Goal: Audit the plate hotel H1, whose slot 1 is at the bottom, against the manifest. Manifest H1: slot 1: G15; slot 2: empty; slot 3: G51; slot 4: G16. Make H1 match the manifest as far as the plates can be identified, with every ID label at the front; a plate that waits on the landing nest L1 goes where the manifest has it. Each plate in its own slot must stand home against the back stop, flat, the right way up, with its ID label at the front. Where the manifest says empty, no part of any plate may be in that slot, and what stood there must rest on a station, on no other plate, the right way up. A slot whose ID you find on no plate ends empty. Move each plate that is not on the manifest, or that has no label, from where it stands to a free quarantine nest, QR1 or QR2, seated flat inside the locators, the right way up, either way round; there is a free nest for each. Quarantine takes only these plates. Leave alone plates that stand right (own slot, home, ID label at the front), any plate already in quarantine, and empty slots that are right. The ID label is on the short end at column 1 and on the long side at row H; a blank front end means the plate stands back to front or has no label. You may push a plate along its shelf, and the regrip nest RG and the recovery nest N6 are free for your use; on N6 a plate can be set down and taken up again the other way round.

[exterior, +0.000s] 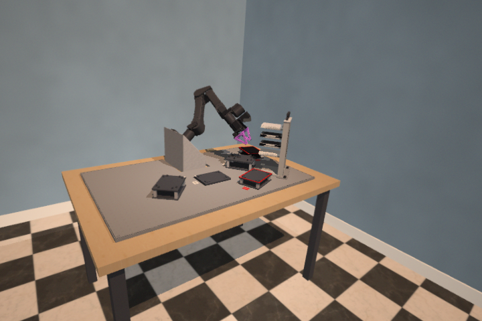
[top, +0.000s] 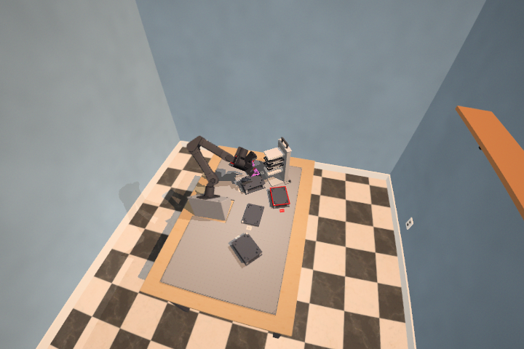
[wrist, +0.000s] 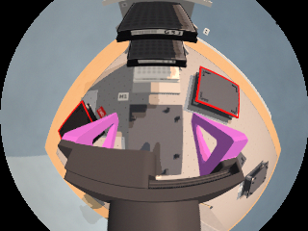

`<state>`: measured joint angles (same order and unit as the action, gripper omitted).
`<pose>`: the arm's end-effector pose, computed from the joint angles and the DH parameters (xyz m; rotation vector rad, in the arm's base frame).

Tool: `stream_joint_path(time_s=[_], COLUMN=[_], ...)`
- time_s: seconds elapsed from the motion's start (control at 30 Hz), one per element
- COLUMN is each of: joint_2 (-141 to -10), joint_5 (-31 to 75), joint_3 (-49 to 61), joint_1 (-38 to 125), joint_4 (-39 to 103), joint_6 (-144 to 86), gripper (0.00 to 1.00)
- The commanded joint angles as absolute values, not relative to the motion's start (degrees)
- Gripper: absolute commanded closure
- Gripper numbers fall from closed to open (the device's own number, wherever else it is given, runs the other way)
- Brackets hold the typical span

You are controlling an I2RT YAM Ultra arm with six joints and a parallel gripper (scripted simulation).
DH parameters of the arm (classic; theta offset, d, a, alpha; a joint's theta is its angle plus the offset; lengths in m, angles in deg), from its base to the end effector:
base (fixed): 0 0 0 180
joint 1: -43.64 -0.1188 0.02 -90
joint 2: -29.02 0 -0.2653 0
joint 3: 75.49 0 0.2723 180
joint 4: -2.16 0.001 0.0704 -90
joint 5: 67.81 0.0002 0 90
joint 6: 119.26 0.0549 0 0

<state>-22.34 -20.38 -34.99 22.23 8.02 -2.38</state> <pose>0.1982 0.1187 0.2426 -0.4597 1.9259 1.2547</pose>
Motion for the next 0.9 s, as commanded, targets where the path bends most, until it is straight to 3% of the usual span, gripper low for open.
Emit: stream_joint_path(time_s=[0.0,0.87], joint_2=[-23.8,-31.6], joint_5=[-19.2,-17.2], joint_3=[-33.0,-27.1], joint_1=[22.4,19.8], joint_4=[6.8,4.3], joint_6=[-1.7,-1.0], gripper=[0.00,0.00])
